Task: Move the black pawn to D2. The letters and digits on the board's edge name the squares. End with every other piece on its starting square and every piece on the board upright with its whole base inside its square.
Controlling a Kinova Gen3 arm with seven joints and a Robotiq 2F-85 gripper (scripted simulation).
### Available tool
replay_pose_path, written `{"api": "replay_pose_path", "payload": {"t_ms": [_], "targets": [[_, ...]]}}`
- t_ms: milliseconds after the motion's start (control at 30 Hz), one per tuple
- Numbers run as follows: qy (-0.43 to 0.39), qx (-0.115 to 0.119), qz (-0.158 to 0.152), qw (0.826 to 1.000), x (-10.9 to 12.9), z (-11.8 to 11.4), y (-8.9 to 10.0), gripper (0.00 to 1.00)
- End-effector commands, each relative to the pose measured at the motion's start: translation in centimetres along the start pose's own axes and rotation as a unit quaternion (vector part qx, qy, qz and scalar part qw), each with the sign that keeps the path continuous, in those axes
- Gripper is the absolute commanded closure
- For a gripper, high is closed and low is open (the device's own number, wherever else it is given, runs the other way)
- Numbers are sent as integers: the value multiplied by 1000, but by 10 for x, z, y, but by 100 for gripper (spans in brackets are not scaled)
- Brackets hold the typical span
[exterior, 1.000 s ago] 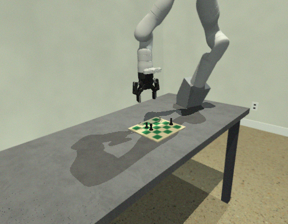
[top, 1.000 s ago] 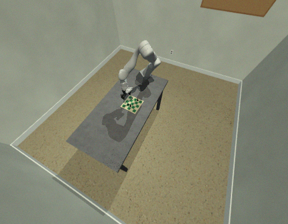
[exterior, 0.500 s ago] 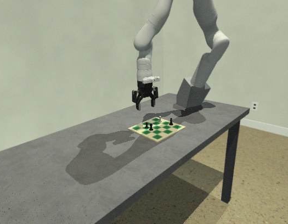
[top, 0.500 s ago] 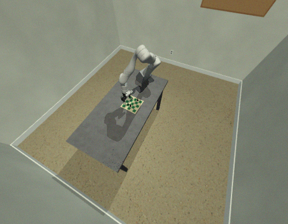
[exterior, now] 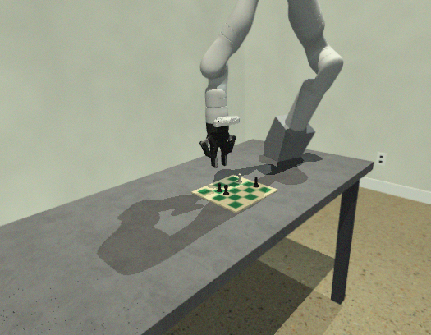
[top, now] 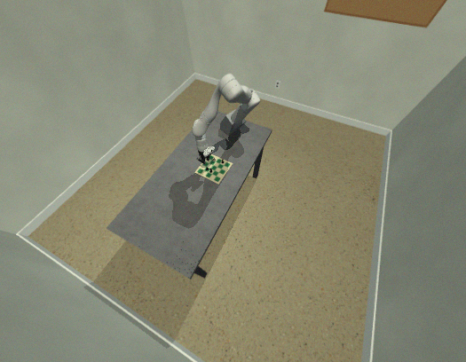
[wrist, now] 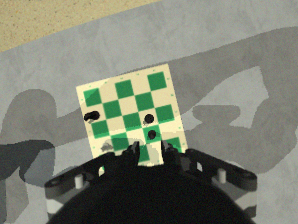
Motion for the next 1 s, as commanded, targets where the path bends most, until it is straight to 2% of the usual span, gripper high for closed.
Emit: {"api": "replay_pose_path", "payload": {"t_ms": [0, 967], "targets": [[3, -3, -2, 1000, 0, 2, -1, 66], [3, -2, -2, 1000, 0, 2, -4, 66]]}}
Point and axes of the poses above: the point where the finger pads meet when closed, its own y axis back along the fingers, its own z axis across the jaws, x = y × z, the point moved 8 cm from there along y, back along the fingers, and after that the axes turned 8 degrees about y, right-handed, at the moved point
